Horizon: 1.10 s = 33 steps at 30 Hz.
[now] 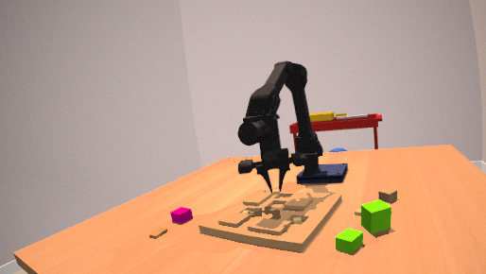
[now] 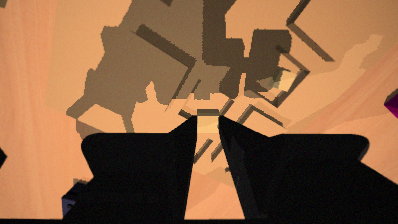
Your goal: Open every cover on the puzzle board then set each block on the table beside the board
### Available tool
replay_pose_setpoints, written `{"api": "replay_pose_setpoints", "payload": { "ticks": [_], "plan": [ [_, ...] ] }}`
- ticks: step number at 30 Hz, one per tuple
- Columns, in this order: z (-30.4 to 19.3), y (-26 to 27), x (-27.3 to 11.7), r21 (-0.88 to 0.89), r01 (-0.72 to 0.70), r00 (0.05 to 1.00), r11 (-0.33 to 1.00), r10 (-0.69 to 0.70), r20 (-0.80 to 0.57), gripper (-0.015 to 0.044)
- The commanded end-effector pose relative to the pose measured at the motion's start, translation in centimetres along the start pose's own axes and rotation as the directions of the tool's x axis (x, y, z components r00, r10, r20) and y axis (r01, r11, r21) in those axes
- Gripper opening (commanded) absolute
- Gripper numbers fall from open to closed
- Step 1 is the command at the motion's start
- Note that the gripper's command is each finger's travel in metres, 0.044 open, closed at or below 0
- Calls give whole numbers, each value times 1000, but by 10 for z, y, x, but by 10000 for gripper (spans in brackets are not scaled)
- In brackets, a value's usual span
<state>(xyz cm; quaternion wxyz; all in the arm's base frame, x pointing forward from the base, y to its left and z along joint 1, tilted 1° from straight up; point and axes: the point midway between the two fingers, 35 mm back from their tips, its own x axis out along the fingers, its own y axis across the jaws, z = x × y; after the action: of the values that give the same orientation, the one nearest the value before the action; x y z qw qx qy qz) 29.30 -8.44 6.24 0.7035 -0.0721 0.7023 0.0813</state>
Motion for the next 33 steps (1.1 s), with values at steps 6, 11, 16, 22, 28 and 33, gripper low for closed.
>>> {"api": "replay_pose_setpoints", "payload": {
  "ticks": [6, 11, 16, 22, 28, 33],
  "plan": [
    [1, -1, -22, 2, 5, 1000, 1000, -5, 2, 80],
    [1, -1, -35, 2, 5, 1000, 1000, -5, 2, 80],
    [1, -1, -48, 2, 5, 1000, 1000, -5, 2, 80],
    [6, 7, -52, 2, 5, 1000, 1000, -5, 2, 80],
    [18, 24, -52, 2, 4, 1000, 1000, -4, 3, 80],
    [27, 40, -52, 2, 3, 1000, 1000, -3, 4, 80]
  ]
}}
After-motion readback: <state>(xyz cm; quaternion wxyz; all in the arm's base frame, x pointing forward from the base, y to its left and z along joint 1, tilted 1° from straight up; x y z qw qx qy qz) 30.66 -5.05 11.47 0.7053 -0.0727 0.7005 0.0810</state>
